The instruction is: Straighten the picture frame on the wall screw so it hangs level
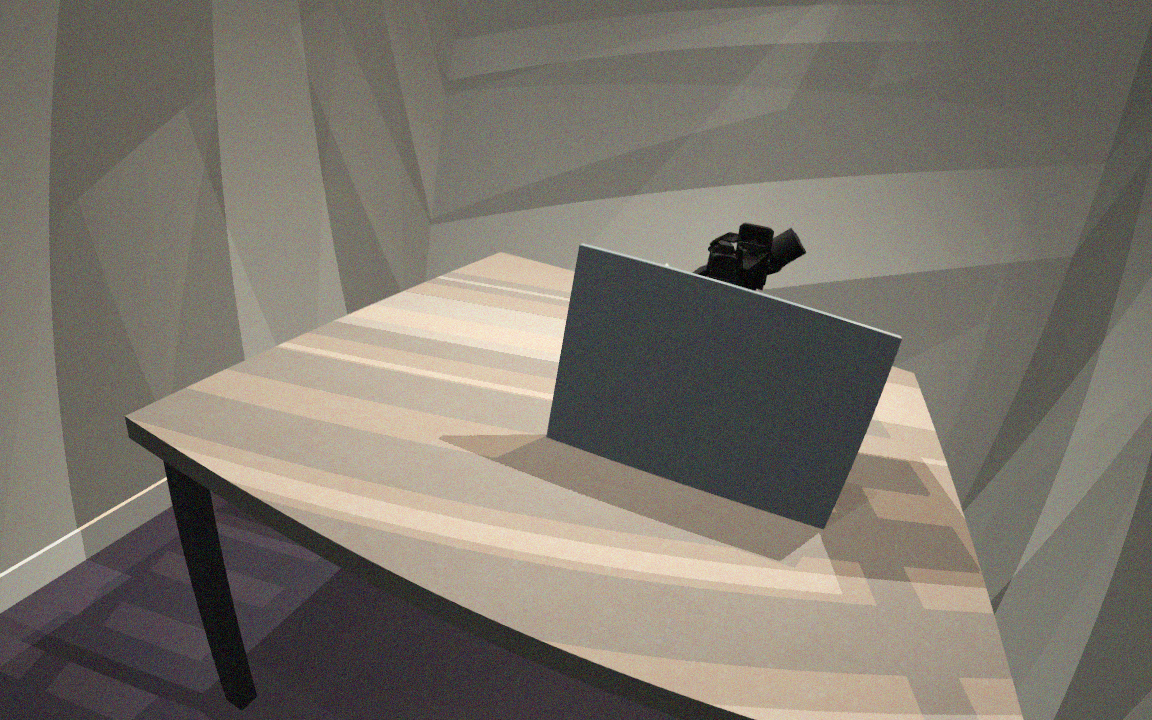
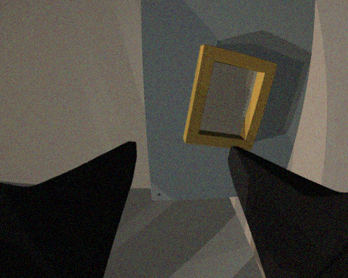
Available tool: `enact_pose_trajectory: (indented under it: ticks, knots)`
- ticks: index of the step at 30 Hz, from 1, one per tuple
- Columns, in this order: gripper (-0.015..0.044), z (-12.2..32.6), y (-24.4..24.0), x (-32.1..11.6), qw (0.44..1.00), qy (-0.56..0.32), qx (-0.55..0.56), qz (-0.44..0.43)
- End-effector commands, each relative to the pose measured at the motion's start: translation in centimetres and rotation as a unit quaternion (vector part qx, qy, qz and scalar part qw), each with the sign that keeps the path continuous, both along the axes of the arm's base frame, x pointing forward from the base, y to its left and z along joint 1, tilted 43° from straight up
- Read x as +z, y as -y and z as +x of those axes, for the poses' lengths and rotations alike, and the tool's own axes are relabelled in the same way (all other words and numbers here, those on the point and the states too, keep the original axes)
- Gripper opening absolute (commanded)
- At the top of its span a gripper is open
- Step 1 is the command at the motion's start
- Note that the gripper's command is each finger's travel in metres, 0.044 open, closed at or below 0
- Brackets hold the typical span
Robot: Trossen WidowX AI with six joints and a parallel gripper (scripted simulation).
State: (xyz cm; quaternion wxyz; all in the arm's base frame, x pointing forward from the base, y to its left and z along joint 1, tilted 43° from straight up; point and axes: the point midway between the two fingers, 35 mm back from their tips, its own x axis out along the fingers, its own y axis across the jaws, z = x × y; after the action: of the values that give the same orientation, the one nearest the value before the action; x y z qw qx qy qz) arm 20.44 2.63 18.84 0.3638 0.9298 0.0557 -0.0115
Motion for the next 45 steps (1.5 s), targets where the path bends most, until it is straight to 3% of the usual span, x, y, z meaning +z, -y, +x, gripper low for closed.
enact_pose_trajectory:
  ticks: [1,26,45]
  knots:
    - [0.0260,0.0,-0.1,0.0,1.000,0.000,0.003,0.002]
    - [0.0260,0.1,0.0,0.0,1.000,0.000,0.000,0.000]
    - [0.0260,7.2,-3.3,-2.5,0.999,0.009,0.007,0.043]
